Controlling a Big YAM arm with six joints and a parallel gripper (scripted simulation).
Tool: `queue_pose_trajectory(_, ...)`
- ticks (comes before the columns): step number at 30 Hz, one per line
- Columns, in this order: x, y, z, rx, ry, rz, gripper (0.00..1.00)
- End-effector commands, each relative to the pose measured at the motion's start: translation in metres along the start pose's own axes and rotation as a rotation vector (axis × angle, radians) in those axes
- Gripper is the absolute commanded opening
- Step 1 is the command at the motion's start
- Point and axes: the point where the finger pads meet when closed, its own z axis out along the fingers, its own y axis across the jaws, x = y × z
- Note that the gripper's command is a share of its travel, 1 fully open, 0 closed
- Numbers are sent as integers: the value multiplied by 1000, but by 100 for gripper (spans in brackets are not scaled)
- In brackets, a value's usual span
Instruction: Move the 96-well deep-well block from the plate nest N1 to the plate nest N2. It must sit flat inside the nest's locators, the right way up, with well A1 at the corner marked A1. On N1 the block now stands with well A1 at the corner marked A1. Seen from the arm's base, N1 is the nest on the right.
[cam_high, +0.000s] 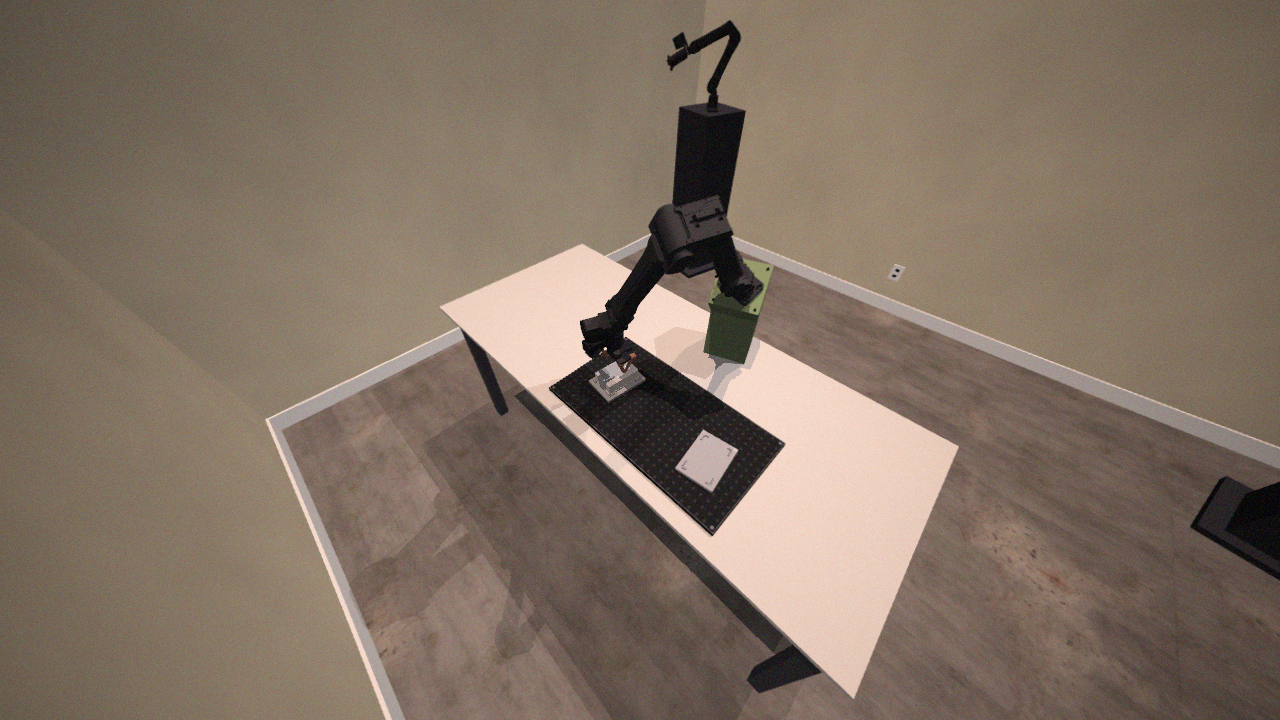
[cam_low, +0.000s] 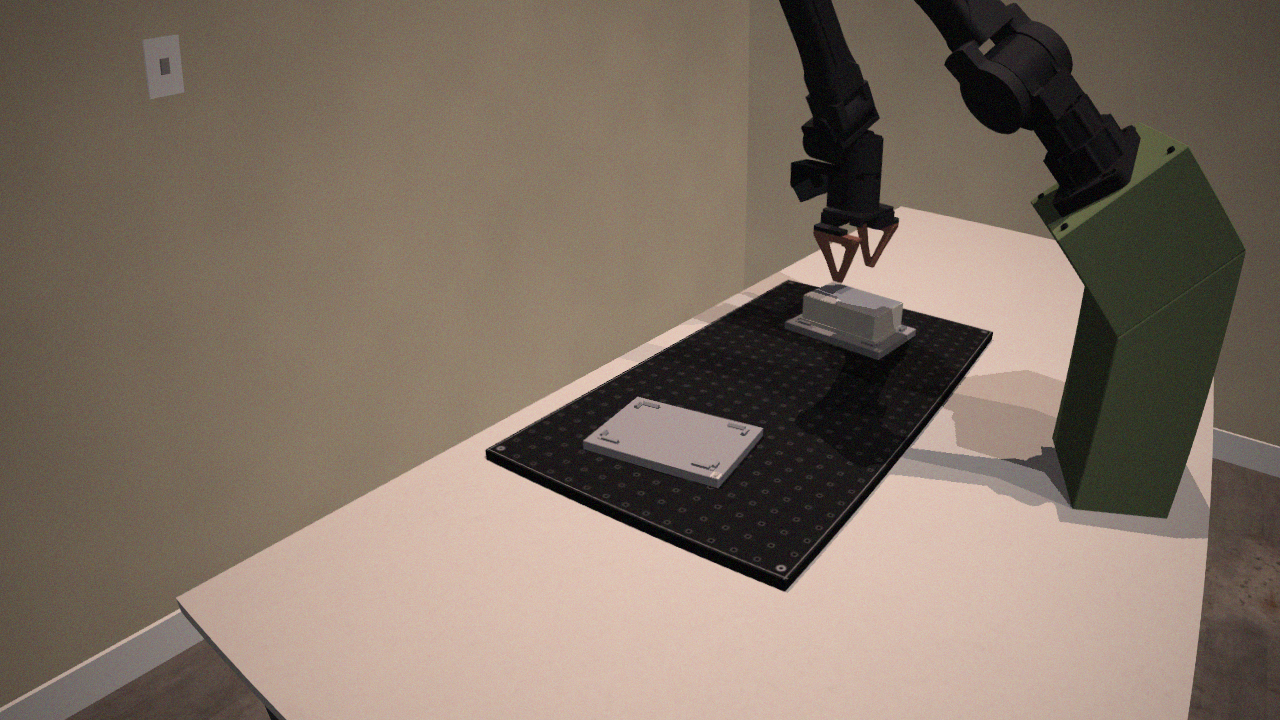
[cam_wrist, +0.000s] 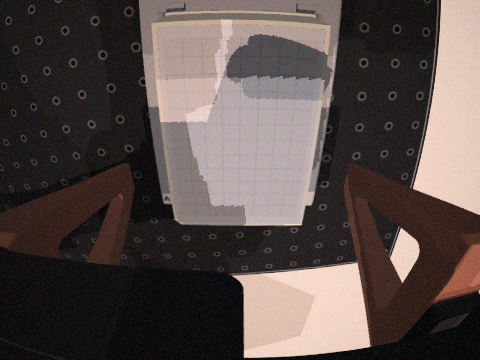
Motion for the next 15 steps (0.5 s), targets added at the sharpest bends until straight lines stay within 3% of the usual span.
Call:
queue_pose_trajectory(1, -5, 0, 11, -2, -6, 1, 100)
queue_pose_trajectory(15, -1, 2, 31, -5, -1, 5, 100)
